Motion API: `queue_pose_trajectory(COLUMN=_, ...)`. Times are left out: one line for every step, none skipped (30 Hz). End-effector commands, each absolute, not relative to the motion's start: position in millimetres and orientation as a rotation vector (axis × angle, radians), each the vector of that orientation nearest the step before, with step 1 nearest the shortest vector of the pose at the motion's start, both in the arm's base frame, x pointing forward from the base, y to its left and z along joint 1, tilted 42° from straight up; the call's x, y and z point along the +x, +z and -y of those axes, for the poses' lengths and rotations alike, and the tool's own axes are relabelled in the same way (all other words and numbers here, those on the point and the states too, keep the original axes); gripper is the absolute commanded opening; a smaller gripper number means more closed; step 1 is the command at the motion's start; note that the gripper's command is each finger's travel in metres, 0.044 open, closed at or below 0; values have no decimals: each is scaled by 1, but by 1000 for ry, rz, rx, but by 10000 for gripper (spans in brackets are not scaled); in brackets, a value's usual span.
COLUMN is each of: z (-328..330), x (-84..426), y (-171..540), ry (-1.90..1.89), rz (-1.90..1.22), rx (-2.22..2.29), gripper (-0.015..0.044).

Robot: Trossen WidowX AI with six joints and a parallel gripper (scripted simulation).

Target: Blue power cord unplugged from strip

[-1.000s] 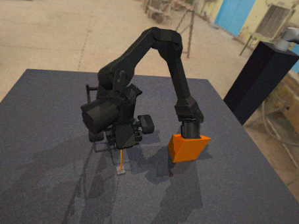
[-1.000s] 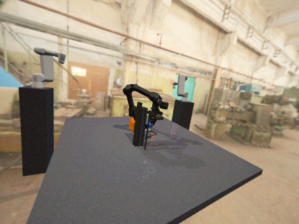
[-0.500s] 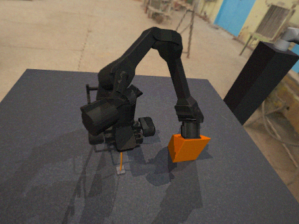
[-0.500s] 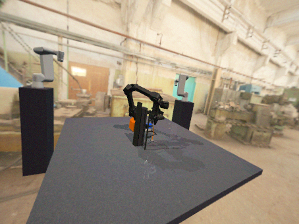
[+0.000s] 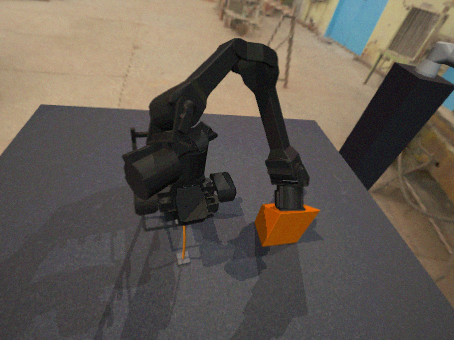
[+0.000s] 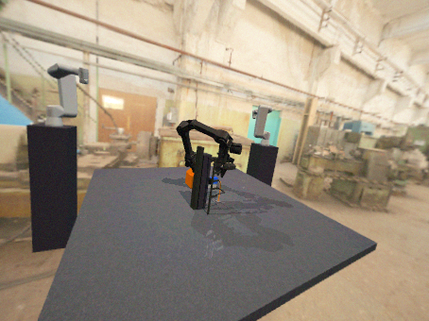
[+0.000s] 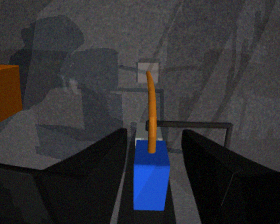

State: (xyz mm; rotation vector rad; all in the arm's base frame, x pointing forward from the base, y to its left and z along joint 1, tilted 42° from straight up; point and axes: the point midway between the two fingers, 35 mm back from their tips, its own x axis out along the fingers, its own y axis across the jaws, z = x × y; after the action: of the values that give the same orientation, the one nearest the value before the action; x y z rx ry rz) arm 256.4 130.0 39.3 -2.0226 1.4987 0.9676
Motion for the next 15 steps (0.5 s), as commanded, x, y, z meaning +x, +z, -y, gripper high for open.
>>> queue_pose_trajectory(z=-124, x=258, y=43, ry=968, rz=-1503, rx=-2026, gripper=160)
queue_pose_trajectory(z=-123, x=259, y=45, ry=968, rz=-1503, rx=-2026, gripper=160)
queue_pose_trajectory(z=-122, x=259, y=46, ry=968, rz=-1503, rx=-2026, gripper=160)
queue_pose_trajectory(z=-121, x=260, y=47, ry=968, rz=-1503, rx=-2026, gripper=160)
queue_pose_trajectory(z=-120, x=260, y=48, ry=968, rz=-1503, rx=-2026, gripper=160)
queue_pose_trajectory(z=-119, x=260, y=49, ry=967, rz=-1503, rx=-2026, gripper=160)
queue_pose_trajectory(z=-117, x=261, y=50, ry=967, rz=-1504, rx=-2026, gripper=160)
queue_pose_trajectory(z=-116, x=261, y=51, ry=967, rz=-1504, rx=-2026, gripper=160)
queue_pose_trajectory(z=-115, x=262, y=52, ry=967, rz=-1504, rx=-2026, gripper=160)
queue_pose_trajectory(z=-114, x=262, y=53, ry=967, rz=-1504, rx=-2026, gripper=160)
queue_pose_trajectory(z=-113, x=262, y=54, ry=967, rz=-1504, rx=-2026, gripper=160)
queue_pose_trajectory(z=-112, x=263, y=55, ry=967, rz=-1504, rx=-2026, gripper=160)
queue_pose_trajectory(z=-110, x=263, y=56, ry=967, rz=-1504, rx=-2027, gripper=160)
queue_pose_trajectory(z=-109, x=263, y=57, ry=967, rz=-1504, rx=-2027, gripper=160)
queue_pose_trajectory(z=-108, x=264, y=59, ry=967, rz=-1504, rx=-2027, gripper=160)
